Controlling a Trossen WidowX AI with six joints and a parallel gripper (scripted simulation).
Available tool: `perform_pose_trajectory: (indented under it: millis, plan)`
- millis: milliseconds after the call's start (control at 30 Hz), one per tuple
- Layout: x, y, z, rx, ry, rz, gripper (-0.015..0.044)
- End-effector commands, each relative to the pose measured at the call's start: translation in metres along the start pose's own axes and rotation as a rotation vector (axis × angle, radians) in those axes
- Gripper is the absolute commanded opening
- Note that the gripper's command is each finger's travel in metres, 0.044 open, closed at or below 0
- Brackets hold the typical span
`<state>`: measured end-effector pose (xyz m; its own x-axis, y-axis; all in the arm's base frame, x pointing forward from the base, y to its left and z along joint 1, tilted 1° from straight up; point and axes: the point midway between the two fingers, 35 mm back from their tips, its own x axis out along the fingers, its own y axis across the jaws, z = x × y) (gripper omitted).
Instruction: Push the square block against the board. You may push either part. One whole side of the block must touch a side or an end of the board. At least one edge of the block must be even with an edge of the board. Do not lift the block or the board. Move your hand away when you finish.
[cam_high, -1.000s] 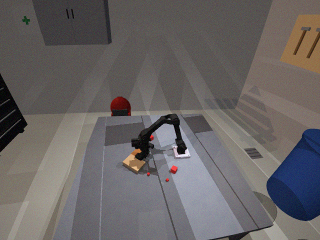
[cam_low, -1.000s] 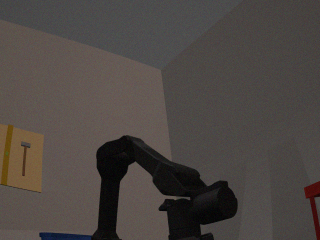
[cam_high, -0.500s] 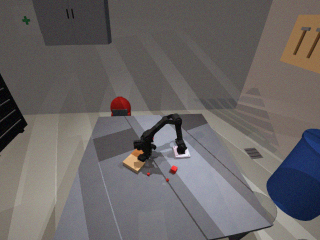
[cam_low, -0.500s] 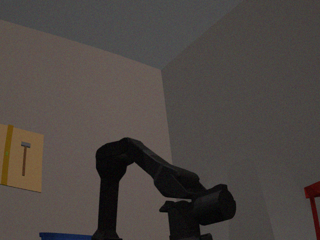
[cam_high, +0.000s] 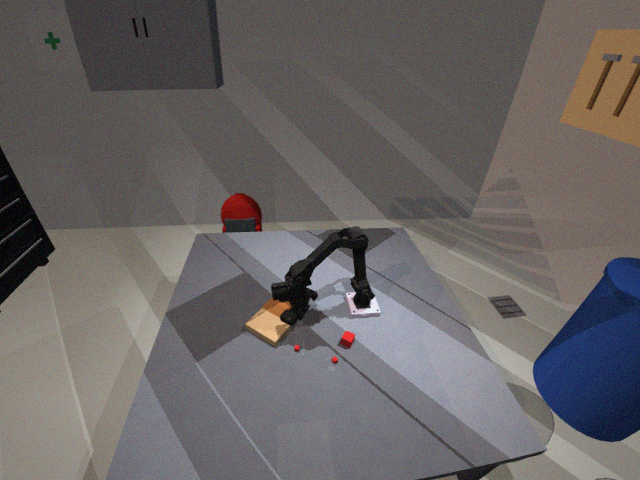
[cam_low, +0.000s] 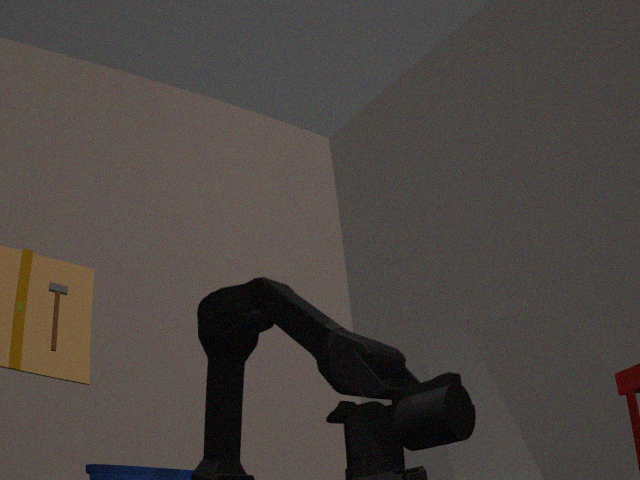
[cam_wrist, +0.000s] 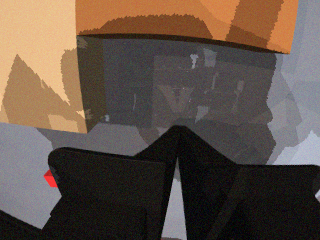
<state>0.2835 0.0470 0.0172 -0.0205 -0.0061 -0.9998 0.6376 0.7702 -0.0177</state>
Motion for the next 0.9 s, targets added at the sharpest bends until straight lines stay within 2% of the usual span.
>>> perform_pose_trajectory:
  millis: [0, 67, 267, 500, 733, 867]
  plan:
    - [-0.038, 0.003, 0.003, 0.002, -0.015, 0.017, 0.0000]
    - [-0.050, 0.002, 0.002, 0.004, -0.015, 0.017, 0.0000]
    - [-0.052, 0.007, 0.012, 0.002, -0.029, 0.033, 0.0000]
    - [-0.061, 0.017, 0.093, 0.008, -0.037, 0.029, 0.0000]
    - [-0.058, 0.004, 0.171, 0.008, -0.031, 0.018, 0.0000]
    - [-0.056, -0.002, 0.187, 0.008, -0.029, 0.016, 0.0000]
